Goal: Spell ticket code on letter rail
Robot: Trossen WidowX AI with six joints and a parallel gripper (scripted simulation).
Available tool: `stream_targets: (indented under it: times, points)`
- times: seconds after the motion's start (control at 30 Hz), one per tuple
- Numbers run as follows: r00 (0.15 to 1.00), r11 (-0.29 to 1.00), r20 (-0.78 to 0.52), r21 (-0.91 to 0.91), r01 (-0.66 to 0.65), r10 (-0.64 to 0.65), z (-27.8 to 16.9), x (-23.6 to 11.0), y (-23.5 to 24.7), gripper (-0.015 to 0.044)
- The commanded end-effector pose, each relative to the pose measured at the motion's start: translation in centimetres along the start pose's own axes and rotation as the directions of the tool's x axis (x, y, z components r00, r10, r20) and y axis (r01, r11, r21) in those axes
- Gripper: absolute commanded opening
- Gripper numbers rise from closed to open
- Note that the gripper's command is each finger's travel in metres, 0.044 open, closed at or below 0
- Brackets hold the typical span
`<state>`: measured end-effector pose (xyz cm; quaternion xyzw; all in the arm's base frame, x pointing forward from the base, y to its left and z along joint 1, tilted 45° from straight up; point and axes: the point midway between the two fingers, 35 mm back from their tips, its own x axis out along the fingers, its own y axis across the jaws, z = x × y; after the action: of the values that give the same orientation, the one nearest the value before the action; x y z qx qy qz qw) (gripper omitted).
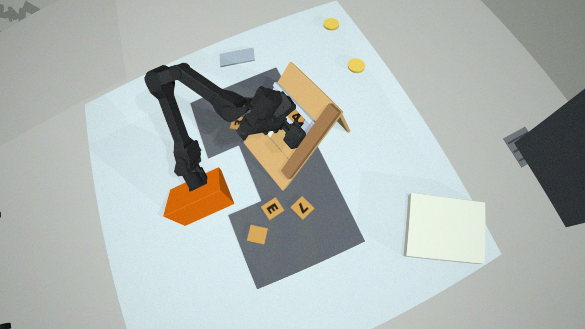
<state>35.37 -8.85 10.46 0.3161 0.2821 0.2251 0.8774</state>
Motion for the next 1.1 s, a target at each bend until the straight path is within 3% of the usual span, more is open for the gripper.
stream_targets:
  times: [0.0,0.77,1.07]
  points:
    - [1.000,1.000,0.000,-0.003,-0.006,0.006,0.0,0.0,-0.2,0.0000]
    - [1.000,1.000,0.000,-0.004,-0.006,0.006,0.0,0.0,-1.5,0.0000]
    - [1.000,1.000,0.000,-0.003,-0.003,0.003,0.0,-0.1,-1.4,0.0236]
